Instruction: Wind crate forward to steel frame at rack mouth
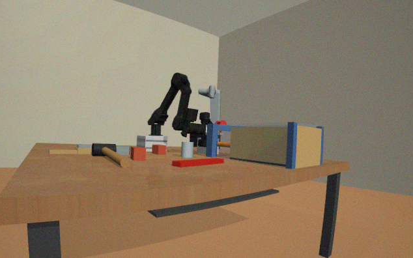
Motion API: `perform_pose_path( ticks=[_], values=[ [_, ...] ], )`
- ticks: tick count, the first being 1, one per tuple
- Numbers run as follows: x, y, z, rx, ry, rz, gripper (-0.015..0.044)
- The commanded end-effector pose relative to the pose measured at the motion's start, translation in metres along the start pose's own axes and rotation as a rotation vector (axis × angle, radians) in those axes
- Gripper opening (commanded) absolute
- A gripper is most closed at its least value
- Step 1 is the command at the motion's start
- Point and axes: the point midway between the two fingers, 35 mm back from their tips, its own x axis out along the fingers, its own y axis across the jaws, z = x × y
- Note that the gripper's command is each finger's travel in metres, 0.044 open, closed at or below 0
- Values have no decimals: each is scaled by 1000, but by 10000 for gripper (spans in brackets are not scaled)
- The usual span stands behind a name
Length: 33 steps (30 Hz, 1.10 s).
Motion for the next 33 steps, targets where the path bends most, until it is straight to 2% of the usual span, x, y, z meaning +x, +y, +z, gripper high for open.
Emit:
perform_pose_path(
  ticks=[1,11,19,33],
  values=[
    [-1,1,-1,-1,2,3,240],
    [-56,22,-9,-24,78,62,240],
    [-104,6,5,-43,204,13,240],
    [-108,3,7,-45,219,6,240]
  ],
)
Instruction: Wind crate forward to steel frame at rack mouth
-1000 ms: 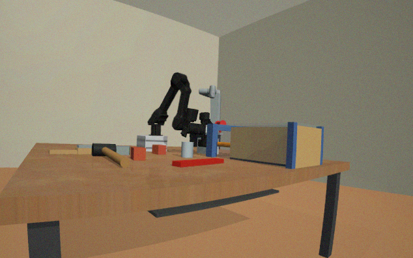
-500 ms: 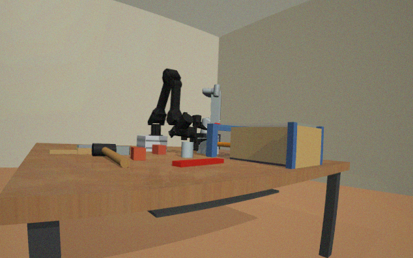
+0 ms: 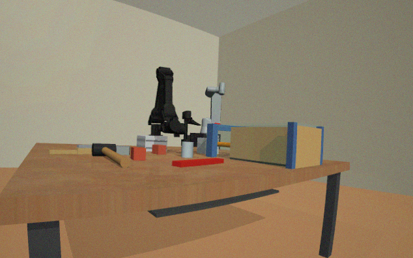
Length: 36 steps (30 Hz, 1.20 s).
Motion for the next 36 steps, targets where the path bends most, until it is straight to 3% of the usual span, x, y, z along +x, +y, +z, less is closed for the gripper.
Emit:
perform_pose_path(
  ticks=[1,13,26,36],
  values=[
    [-1,-2,-3,-11,5,-5,240],
    [-1,-3,-3,-11,5,-4,240],
    [-2,-100,-8,-8,4,-2,240],
    [-3,-99,-8,-20,4,-5,240]
  ],
)
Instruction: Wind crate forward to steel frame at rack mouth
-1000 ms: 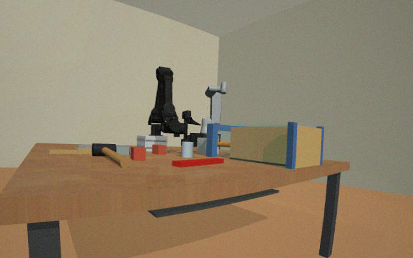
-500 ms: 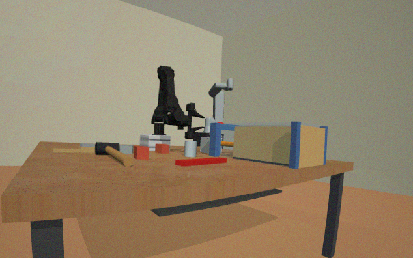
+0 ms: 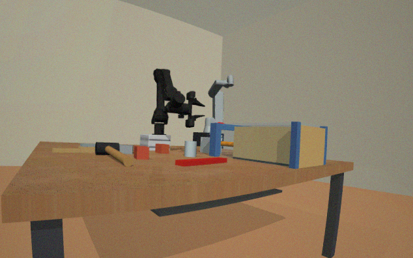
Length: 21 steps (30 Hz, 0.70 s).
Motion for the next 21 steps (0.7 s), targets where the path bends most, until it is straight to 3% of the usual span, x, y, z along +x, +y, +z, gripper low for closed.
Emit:
perform_pose_path(
  ticks=[1,9,11,17,21],
  values=[
    [0,0,0,-3,0,0,240],
    [0,0,0,-3,0,0,240],
    [5,2,-3,27,-13,38,293],
    [52,13,-19,247,-109,406,440],
    [77,13,-16,340,-137,654,440]
  ],
)
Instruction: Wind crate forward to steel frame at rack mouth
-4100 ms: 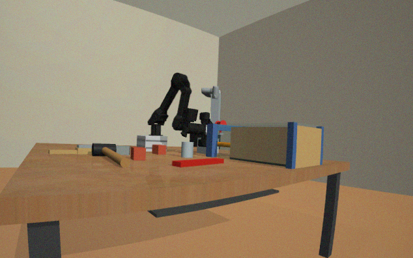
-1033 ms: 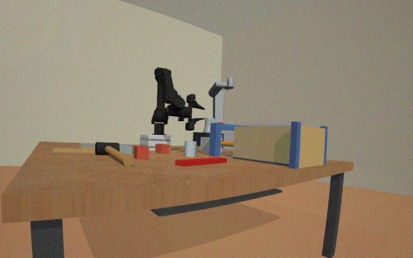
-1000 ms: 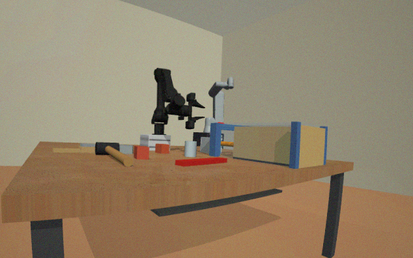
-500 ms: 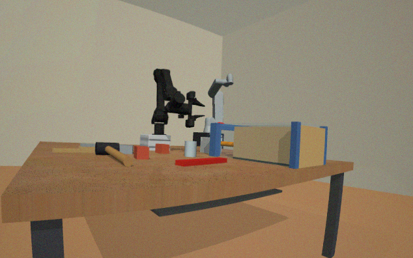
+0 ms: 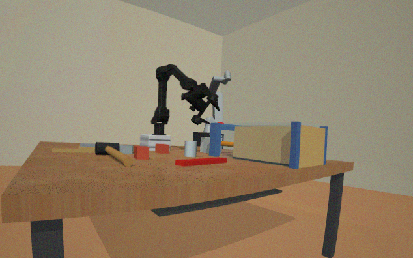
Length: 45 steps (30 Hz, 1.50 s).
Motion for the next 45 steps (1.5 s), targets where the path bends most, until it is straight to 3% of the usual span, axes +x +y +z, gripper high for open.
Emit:
perform_pose_path(
  ticks=[1,10,15,23,29,45],
  values=[
    [18,-10,4,81,-6,214,440],
    [39,-40,31,104,151,789,440],
    [36,-59,46,16,287,1005,440],
    [37,-59,45,10,293,1012,440],
    [65,-12,32,10,293,1012,440],
    [86,25,22,10,293,1013,440]
  ],
)
